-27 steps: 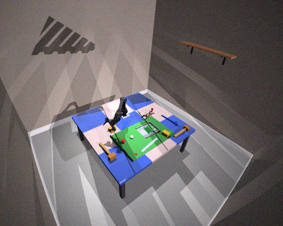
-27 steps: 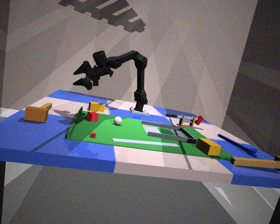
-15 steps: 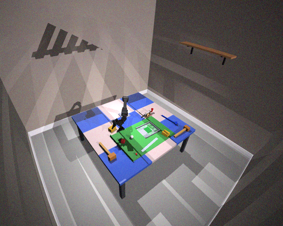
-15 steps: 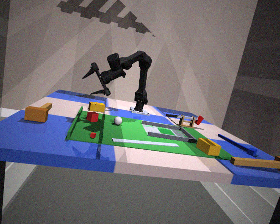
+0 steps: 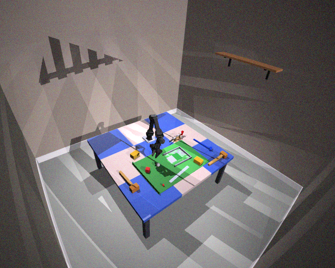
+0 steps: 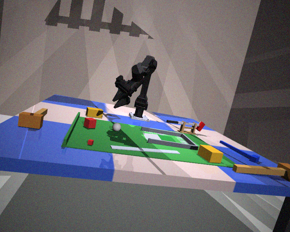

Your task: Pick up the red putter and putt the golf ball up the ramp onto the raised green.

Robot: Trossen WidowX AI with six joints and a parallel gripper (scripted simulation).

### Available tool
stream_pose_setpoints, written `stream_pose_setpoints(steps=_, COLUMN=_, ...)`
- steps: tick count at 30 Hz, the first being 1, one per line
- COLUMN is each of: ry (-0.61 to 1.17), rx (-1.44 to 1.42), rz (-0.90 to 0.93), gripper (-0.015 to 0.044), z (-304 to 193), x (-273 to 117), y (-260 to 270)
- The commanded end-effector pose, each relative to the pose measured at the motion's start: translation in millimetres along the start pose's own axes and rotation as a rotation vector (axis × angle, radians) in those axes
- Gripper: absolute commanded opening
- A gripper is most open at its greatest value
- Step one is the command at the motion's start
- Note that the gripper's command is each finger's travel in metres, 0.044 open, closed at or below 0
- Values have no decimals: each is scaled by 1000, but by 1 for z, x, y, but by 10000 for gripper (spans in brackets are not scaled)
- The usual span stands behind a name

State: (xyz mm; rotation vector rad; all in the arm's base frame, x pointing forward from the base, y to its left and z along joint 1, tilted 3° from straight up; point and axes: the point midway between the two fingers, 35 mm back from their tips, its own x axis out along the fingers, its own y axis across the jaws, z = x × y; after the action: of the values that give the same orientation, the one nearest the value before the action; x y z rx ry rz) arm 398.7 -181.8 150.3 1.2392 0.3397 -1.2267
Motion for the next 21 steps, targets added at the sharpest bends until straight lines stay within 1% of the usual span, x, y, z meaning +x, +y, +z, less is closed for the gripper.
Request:
stream_pose_setpoints(steps=1, ry=192, rx=-577, rz=27, gripper=440, z=-67, x=-33, y=-17)
stream_pose_setpoints(steps=7, ry=344, rx=-1081, rz=110, gripper=440, z=-116, x=-65, y=-39)
stream_pose_setpoints(steps=12, ry=462, rx=-1487, rz=218, gripper=440, z=-149, x=-94, y=-63)
stream_pose_setpoints(steps=21, ry=651, rx=-2198, rz=525, gripper=440, z=-195, x=-146, y=-113)
